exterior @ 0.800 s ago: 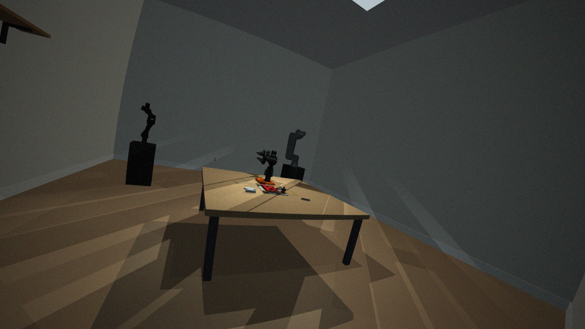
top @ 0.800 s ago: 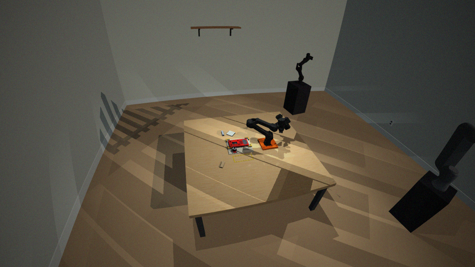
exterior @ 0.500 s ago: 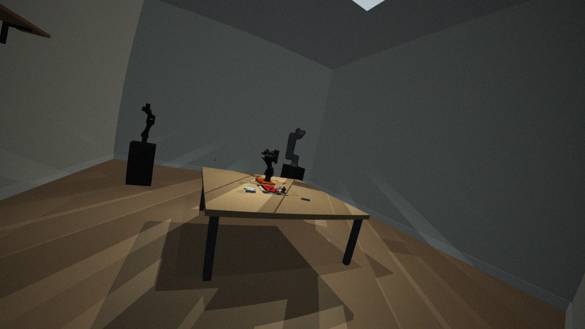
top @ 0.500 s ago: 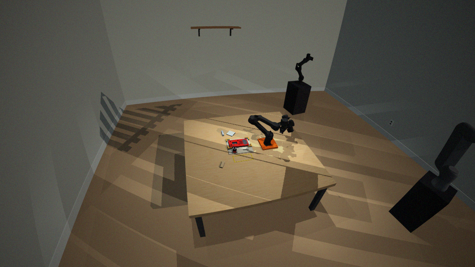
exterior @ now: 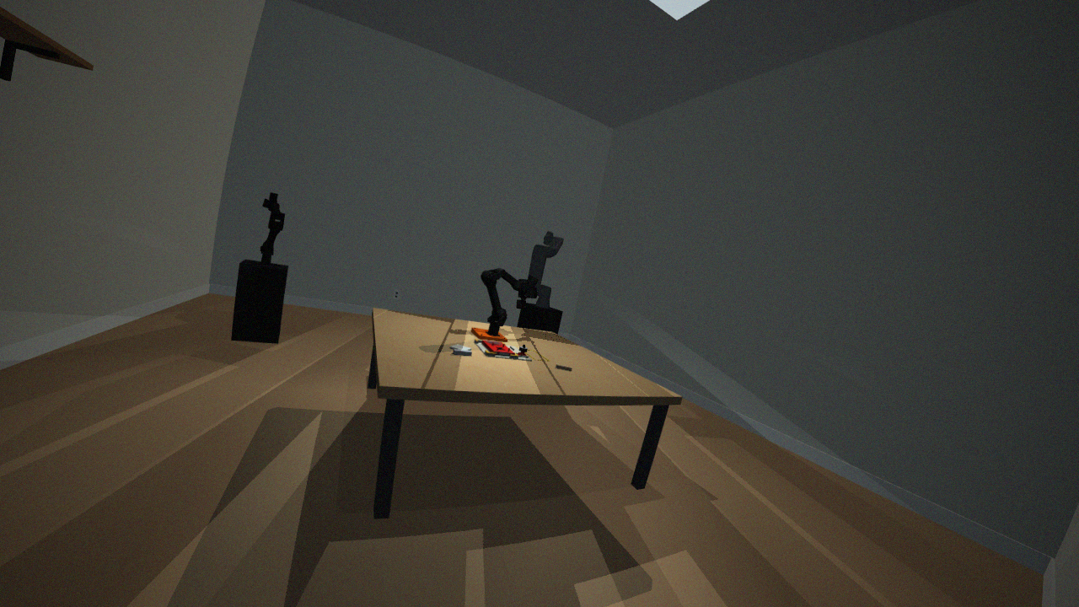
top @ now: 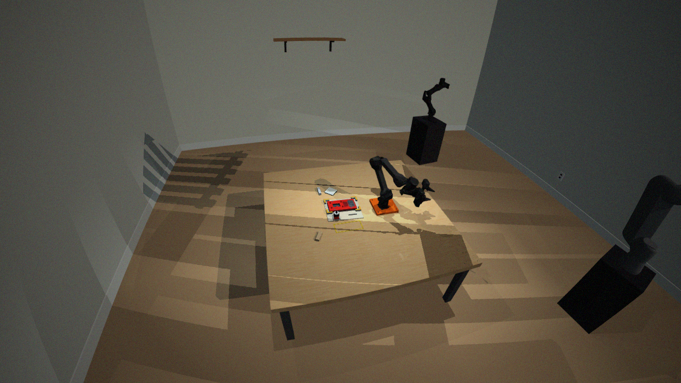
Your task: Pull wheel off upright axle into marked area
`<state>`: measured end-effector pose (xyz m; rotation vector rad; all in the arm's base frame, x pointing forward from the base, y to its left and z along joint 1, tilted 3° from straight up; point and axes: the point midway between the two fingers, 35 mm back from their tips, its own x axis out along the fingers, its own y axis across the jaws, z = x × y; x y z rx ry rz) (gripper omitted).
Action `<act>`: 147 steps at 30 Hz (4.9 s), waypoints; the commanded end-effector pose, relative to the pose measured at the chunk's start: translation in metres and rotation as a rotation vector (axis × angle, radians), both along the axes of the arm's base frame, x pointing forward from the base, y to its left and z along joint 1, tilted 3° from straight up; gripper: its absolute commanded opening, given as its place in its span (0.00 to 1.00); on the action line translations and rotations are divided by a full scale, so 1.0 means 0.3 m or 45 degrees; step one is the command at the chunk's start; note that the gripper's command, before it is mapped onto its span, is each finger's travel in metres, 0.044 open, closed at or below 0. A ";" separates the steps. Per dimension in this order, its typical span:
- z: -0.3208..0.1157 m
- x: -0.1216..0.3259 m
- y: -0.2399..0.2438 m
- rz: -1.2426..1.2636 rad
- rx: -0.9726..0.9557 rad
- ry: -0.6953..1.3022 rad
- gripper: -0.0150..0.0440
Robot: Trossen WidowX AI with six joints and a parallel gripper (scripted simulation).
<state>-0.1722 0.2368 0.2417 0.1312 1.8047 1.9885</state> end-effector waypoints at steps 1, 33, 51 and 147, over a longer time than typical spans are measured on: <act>-0.015 0.161 0.147 -0.320 -0.154 -0.035 0.76; -0.265 1.689 -0.384 -2.668 -1.639 0.445 0.76; -0.312 1.761 -0.886 -3.093 -2.144 0.870 0.76; -0.483 1.772 -0.882 -3.085 -2.152 0.872 0.25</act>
